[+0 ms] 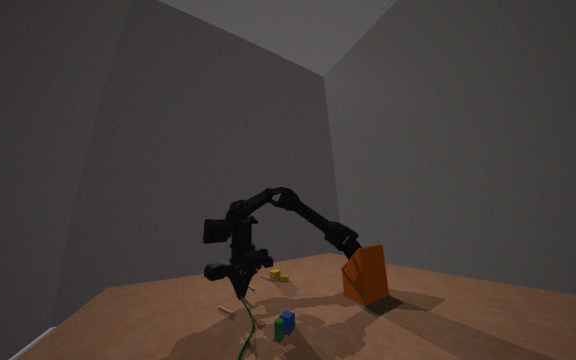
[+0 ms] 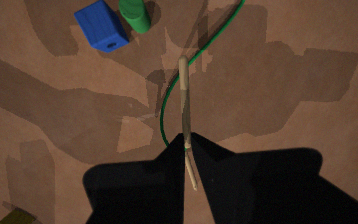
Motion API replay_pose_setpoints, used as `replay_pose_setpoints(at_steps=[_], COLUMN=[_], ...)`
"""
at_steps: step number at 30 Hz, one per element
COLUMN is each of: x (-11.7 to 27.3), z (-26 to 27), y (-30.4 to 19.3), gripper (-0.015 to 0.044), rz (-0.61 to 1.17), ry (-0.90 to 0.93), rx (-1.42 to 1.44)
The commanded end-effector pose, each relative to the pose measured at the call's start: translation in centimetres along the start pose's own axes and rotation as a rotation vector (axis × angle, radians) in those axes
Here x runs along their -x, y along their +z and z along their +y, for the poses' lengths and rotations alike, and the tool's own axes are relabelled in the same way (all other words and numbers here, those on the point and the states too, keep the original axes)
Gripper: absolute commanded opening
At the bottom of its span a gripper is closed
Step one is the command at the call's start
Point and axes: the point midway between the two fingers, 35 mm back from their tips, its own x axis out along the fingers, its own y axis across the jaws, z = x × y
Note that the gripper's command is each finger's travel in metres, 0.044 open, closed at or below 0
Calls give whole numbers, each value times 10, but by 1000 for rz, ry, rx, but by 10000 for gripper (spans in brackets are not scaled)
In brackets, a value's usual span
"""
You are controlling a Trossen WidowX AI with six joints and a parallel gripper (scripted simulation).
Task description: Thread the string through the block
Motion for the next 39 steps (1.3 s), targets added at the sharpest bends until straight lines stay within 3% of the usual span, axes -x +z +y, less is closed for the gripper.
replay_pose_setpoints(at_steps=[1,7,39], x=[0,0,1], z=[-4,-7,-20], y=[2,4,-25], gripper=[0,0,0], rz=[-3,-3,-3], ry=[-2,-2,-3], rx=[168,329,327])
